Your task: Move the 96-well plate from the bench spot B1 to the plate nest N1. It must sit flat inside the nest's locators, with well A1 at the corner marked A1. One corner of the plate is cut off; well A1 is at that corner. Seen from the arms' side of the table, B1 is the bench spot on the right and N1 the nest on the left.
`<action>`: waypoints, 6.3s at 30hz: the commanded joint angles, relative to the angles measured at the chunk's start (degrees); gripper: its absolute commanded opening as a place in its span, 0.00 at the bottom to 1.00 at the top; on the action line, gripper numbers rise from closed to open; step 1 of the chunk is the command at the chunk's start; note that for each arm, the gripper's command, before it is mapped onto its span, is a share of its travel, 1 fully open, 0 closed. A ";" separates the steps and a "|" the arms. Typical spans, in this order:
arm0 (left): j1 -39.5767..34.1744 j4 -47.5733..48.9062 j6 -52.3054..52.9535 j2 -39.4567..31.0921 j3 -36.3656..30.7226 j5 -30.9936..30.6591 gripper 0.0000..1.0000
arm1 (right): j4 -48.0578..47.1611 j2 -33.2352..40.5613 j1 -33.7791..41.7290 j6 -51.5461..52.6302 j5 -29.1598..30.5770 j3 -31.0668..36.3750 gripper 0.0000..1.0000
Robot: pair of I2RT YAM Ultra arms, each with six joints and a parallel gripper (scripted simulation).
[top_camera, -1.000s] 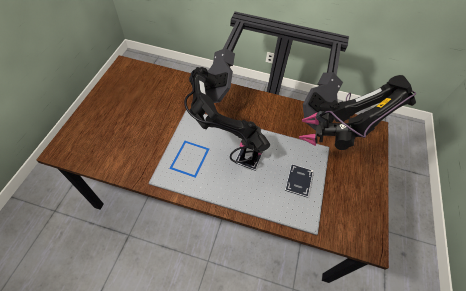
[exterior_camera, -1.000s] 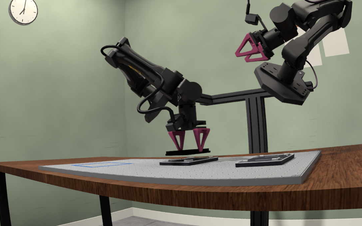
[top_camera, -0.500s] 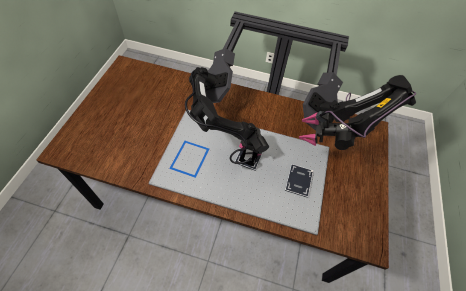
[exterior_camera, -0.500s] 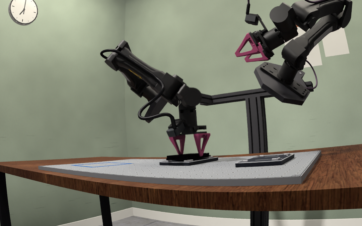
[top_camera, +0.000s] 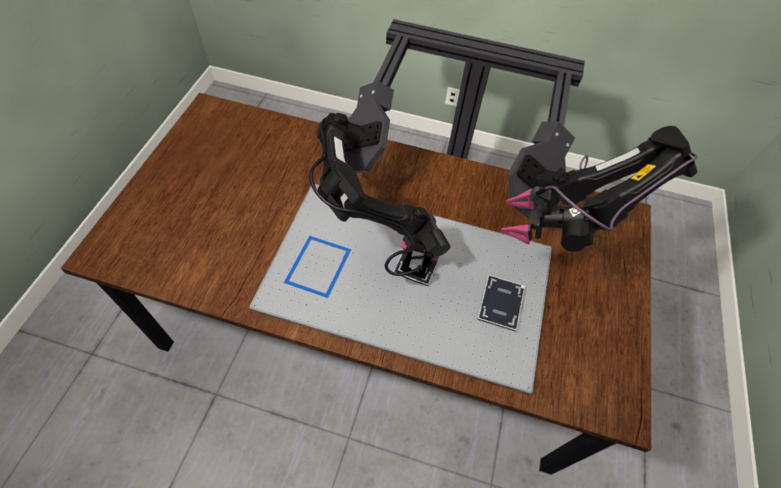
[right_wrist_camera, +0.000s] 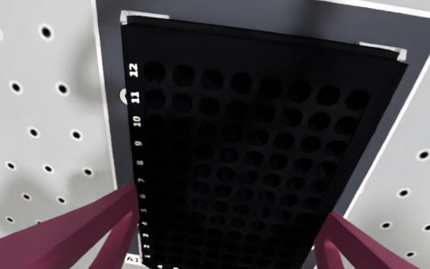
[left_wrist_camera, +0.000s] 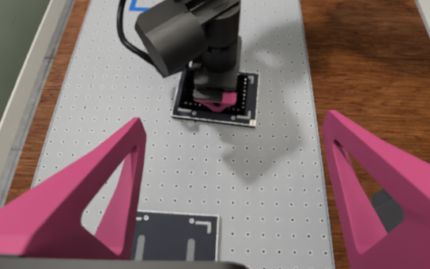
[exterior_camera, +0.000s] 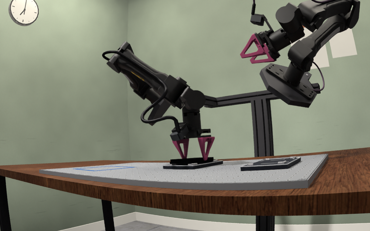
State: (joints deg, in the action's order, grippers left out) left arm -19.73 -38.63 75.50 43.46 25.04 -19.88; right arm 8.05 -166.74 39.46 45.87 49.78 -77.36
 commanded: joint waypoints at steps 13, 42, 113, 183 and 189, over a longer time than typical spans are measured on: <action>0.14 -1.20 0.60 -1.19 -0.84 -1.35 1.00 | 3.75 2.21 2.05 2.82 -1.08 0.21 0.79; 0.14 -1.20 0.60 -1.19 -0.84 -1.35 1.00 | 5.93 2.67 3.02 4.45 -1.95 -0.72 0.79; 0.14 -1.20 0.60 -1.19 -0.84 -1.35 1.00 | 6.67 4.39 4.78 5.25 -1.36 -1.04 1.00; -13.47 100.02 -26.86 77.47 9.87 35.24 1.00 | -23.17 90.27 -26.01 -63.11 -11.03 54.67 1.00; -14.50 107.00 -28.66 88.08 10.46 37.72 1.00 | -23.37 98.66 -33.62 -70.96 -18.18 54.91 1.00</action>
State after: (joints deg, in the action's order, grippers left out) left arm -32.86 62.17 48.69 130.72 34.37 16.27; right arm -14.15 -70.00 6.20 -19.05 37.10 -23.33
